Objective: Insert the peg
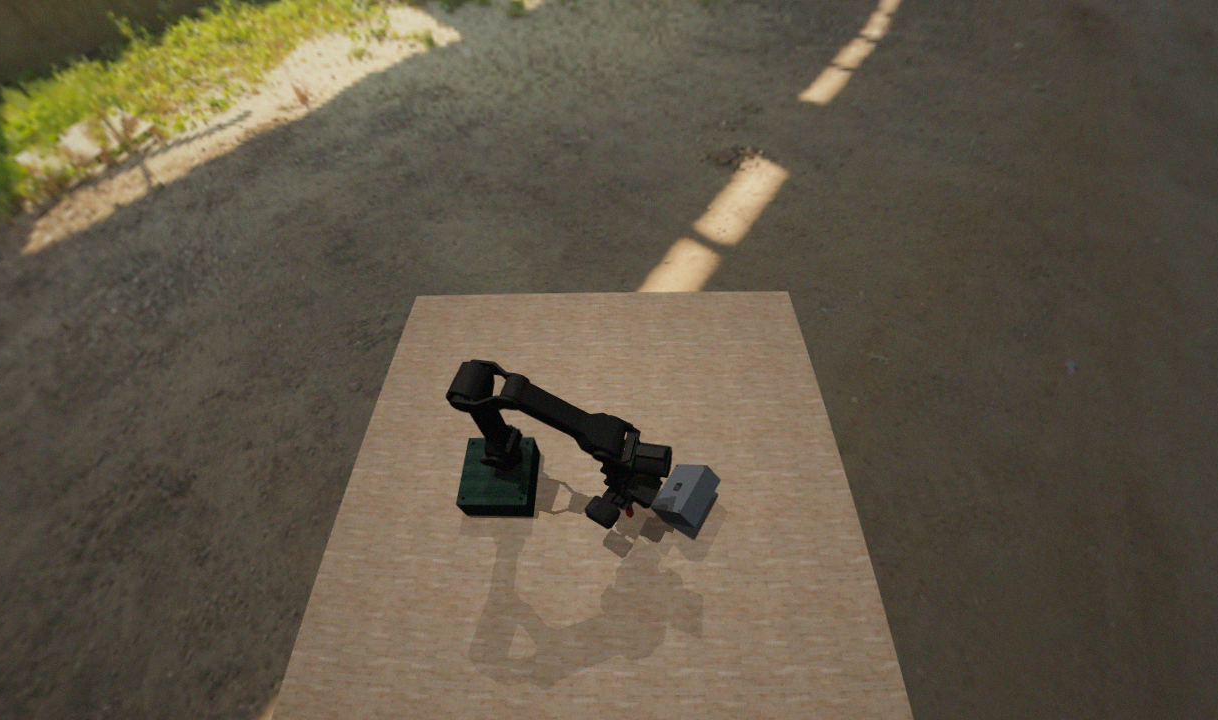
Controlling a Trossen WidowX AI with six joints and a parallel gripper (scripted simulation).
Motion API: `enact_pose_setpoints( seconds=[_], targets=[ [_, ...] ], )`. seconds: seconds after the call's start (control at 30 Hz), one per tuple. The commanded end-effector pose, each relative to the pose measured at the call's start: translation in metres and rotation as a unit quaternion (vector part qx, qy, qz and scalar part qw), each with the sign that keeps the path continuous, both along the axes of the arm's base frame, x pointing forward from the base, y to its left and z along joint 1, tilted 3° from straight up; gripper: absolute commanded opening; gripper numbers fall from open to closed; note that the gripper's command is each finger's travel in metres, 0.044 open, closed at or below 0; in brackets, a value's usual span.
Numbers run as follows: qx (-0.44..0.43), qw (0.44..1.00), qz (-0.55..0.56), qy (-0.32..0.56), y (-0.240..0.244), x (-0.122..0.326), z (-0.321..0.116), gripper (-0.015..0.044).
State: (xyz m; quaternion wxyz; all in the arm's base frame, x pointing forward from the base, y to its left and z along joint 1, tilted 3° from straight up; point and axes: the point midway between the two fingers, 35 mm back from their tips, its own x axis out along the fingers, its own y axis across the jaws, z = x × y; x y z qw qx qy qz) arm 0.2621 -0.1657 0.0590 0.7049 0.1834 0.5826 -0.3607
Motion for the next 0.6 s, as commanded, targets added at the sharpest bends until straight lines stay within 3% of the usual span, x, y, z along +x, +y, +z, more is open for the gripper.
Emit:
enact_pose_setpoints(
  seconds=[0.0, 0.57],
  targets=[
    [-0.012, 1.0, 0.001, -0.004, 0.004, 0.001, -0.001, 0.0],
    [-0.049, 0.998, 0.013, -0.03, 0.018, 0.011, 0.0, 0.0]
  ],
)
